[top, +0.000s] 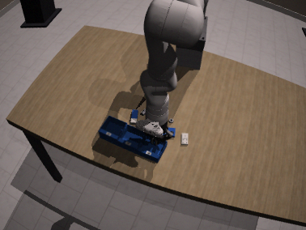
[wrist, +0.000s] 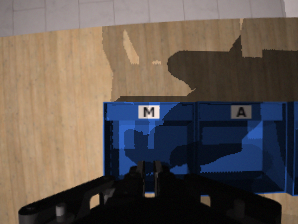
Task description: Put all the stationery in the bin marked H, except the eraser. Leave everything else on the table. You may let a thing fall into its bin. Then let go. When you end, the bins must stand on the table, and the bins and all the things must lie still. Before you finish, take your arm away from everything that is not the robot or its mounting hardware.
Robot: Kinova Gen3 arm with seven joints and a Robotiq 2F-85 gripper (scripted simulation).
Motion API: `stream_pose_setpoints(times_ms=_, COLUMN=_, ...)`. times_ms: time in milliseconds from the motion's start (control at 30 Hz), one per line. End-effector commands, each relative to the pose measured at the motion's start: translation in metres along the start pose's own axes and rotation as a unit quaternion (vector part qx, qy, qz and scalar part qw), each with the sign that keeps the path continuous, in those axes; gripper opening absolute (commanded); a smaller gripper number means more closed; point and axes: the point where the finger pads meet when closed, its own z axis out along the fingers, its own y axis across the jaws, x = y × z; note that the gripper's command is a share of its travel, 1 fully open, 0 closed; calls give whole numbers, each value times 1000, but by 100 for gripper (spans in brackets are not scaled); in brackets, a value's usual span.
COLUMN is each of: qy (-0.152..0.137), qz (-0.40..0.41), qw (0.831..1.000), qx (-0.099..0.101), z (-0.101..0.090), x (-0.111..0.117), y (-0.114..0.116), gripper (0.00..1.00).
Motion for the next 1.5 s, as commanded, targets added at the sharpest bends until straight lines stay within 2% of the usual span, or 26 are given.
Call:
stream_pose_setpoints(times_ms=0, qy=1, qz=0, qw=1000, qx=0, z=0, x=1, y=0, gripper=9)
stream_pose_setpoints(times_ms=867, qy=1, qz=0, qw=1000, qx=0, z=0, x=1, y=0, gripper=9)
stream_pose_setpoints(times_ms=1467, qy=1, qz=0, qw=1000, qx=0, z=-22, x=0, y=0, gripper=9)
